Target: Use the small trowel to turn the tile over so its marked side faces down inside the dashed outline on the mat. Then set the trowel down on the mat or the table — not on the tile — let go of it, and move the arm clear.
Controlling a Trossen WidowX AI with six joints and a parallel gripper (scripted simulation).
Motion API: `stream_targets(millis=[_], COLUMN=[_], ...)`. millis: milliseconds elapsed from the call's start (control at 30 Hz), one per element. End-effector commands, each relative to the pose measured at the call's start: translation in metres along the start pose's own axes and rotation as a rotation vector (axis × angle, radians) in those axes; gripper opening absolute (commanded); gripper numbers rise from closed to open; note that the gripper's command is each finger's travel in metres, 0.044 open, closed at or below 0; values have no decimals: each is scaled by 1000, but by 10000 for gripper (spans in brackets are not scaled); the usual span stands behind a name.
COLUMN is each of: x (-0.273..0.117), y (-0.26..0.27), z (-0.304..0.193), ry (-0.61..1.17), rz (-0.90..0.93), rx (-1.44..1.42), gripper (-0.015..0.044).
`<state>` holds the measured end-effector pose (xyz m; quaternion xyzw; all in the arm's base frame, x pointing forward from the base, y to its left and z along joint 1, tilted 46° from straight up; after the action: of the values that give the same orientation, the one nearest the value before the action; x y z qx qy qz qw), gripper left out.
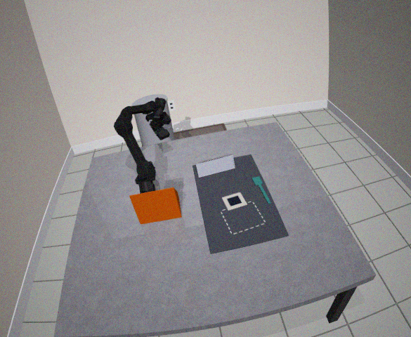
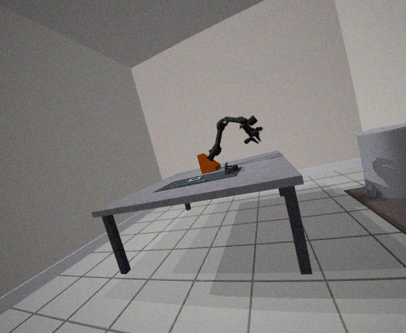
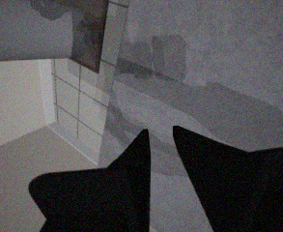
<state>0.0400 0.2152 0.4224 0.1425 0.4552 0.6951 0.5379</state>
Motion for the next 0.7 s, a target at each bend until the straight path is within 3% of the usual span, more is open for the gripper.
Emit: stream_targets(millis=[0,233,500,667], x=[4,-5,-43,-52], y=[-42,-120,-215,-231], z=[17,38,41,39], ry=[-11,-5,26,33], rz=[-129,-323,-495,-515], rx=[42,145,318,352], gripper=[100,100,100,100])
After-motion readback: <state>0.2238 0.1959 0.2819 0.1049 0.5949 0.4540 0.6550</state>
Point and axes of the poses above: the point midway between the two fingers, 35 mm back from their tips, its own x axis out along the fingers, its own y axis across the jaws, z = x × y, the point moved 8 cm from there along -x, back along the fingers, and after that the axes turned 14 degrees about -x, right-handed, at the moved point
